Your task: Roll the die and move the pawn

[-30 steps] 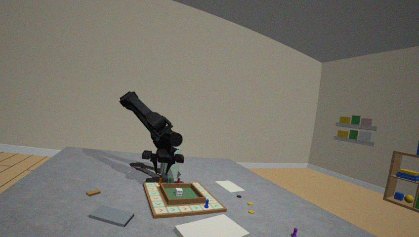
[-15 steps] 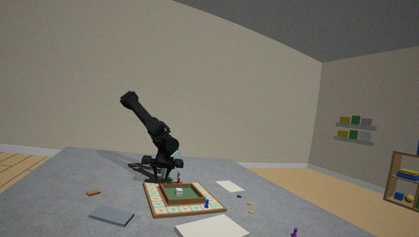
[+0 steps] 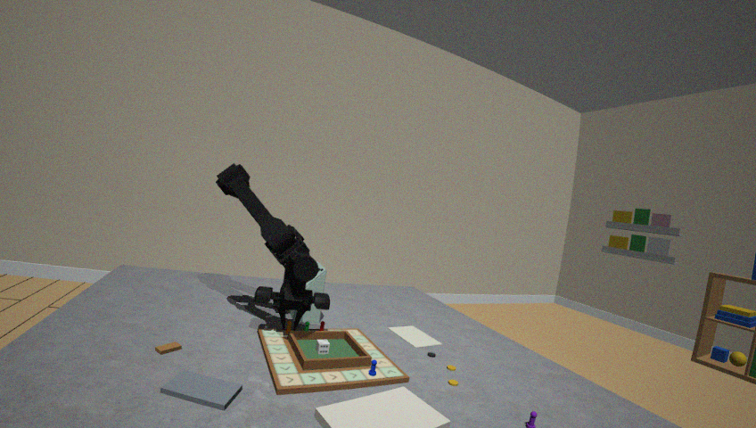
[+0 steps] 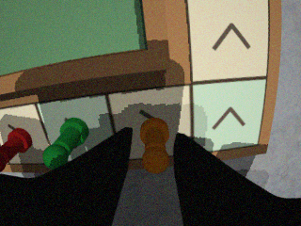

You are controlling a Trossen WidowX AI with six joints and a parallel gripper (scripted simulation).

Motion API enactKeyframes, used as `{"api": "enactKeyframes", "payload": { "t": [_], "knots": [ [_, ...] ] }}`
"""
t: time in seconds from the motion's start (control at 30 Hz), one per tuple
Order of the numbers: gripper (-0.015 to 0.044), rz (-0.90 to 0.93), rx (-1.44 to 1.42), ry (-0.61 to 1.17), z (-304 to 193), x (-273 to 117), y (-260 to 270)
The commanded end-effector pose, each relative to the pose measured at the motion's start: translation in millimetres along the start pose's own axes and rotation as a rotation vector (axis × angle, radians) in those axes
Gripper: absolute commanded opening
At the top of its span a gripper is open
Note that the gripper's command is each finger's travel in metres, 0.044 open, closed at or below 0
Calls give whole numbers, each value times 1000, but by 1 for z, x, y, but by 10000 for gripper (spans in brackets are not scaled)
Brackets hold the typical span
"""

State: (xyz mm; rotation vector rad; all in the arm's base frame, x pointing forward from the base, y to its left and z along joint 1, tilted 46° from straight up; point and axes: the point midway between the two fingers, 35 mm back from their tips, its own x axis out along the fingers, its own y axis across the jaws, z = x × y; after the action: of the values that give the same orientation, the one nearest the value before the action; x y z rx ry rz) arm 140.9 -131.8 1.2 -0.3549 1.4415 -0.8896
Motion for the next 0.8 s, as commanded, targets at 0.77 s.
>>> {"api": "enactKeyframes", "payload": {
  "t": [0.77],
  "knots": [
    [0,36,-10,-2,8,-47,11]
  ]
}}
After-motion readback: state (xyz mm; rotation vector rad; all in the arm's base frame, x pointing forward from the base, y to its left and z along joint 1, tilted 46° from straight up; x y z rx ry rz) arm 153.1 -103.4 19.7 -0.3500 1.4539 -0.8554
